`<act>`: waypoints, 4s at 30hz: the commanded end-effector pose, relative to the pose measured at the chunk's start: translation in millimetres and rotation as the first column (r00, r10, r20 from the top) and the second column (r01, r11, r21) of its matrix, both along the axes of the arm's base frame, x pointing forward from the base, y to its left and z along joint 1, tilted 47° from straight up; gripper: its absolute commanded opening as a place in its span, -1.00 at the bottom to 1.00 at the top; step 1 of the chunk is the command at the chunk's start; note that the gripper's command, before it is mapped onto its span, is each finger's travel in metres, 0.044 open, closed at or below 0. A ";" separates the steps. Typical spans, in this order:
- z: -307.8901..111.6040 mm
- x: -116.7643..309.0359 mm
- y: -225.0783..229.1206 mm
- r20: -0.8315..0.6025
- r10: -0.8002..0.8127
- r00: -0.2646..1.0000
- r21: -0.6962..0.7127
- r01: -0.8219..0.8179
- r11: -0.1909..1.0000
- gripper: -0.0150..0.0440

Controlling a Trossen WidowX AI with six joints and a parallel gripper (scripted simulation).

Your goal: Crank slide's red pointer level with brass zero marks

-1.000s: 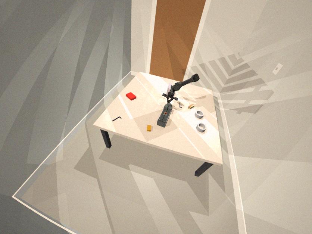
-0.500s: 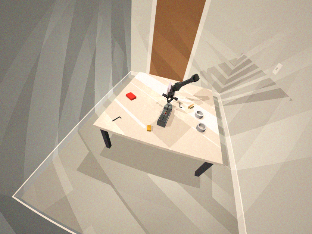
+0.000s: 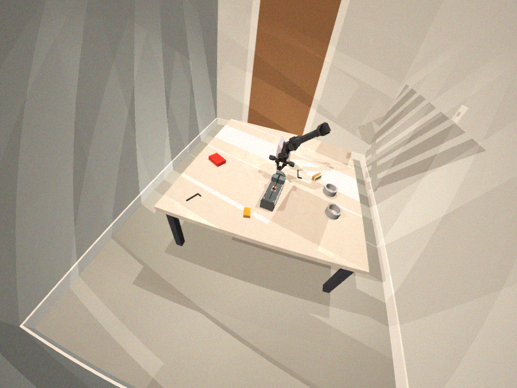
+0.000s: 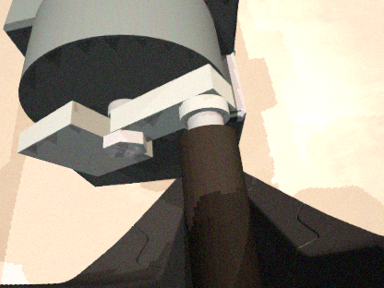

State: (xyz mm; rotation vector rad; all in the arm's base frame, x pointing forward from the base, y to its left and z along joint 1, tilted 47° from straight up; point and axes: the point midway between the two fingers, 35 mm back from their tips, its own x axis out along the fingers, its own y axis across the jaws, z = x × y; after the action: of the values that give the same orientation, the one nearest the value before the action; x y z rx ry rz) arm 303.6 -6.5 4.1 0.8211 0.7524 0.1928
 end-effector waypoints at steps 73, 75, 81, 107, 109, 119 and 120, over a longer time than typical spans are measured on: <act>57.3 -1.1 -67.2 -0.015 -0.002 1.000 -0.005 0.002 1.000 1.00; 66.0 -2.5 -76.3 -0.017 -0.004 1.000 -0.004 0.004 1.000 1.00; 78.3 -1.5 -87.9 -0.014 0.000 1.000 -0.003 0.000 1.000 1.00; 74.6 122.9 -86.9 0.106 0.226 0.968 -0.074 -0.219 0.973 1.00; 64.8 124.0 -77.1 0.106 0.226 0.968 -0.074 -0.219 0.973 1.00; 45.6 124.0 -55.7 0.108 0.226 0.968 -0.072 -0.219 0.973 1.00; 45.6 124.0 -55.7 0.108 0.226 0.968 -0.072 -0.219 0.973 1.00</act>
State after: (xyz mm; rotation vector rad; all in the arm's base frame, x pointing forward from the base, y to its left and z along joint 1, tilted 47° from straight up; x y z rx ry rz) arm 427.8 -61.1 51.8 0.6584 0.7349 0.4235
